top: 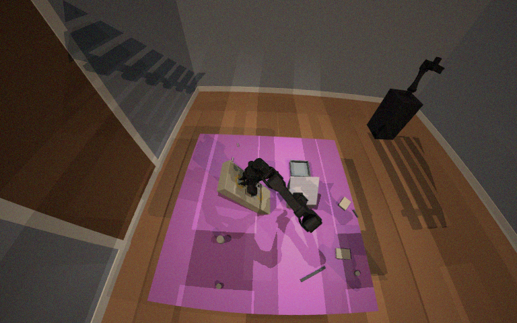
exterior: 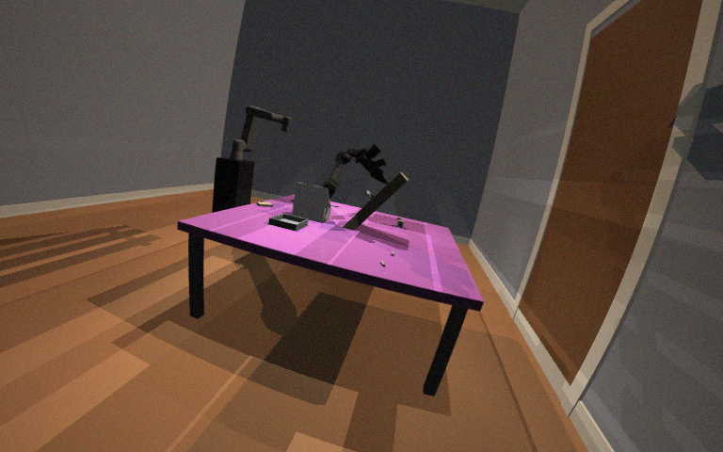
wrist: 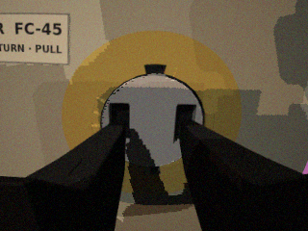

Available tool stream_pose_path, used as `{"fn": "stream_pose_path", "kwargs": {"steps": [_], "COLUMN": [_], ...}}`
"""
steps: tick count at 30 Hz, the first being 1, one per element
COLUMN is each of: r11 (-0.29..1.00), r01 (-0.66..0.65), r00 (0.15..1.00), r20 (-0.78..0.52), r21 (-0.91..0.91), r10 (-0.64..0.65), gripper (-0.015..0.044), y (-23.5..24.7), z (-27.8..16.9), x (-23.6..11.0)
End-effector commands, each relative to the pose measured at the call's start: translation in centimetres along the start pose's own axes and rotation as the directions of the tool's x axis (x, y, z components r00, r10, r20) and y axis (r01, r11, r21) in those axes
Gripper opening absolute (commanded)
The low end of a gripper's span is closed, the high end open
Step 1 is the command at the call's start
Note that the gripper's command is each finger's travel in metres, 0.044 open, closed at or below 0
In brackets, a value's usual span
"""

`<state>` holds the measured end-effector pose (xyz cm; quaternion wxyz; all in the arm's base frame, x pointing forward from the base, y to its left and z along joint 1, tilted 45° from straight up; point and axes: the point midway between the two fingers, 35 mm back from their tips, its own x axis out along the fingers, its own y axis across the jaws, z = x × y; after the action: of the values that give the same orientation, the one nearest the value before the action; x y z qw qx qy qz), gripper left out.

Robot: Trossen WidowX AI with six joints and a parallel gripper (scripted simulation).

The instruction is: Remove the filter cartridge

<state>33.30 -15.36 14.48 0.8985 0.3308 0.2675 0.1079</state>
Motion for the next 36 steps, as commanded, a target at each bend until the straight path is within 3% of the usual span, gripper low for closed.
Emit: {"fn": "stream_pose_path", "kwargs": {"steps": [1, 36], "r11": [1.000, 1.000], "r01": [0.002, 0.002], "r00": [1.000, 1.000], "r20": [0.000, 0.000], "r21": [0.006, 0.006], "r10": [-0.002, -0.002], "gripper": [0.0112, 0.0112], "y": [-0.08, -0.11], "z": [-0.15, -0.07], "x": [0.18, 0.48]}}
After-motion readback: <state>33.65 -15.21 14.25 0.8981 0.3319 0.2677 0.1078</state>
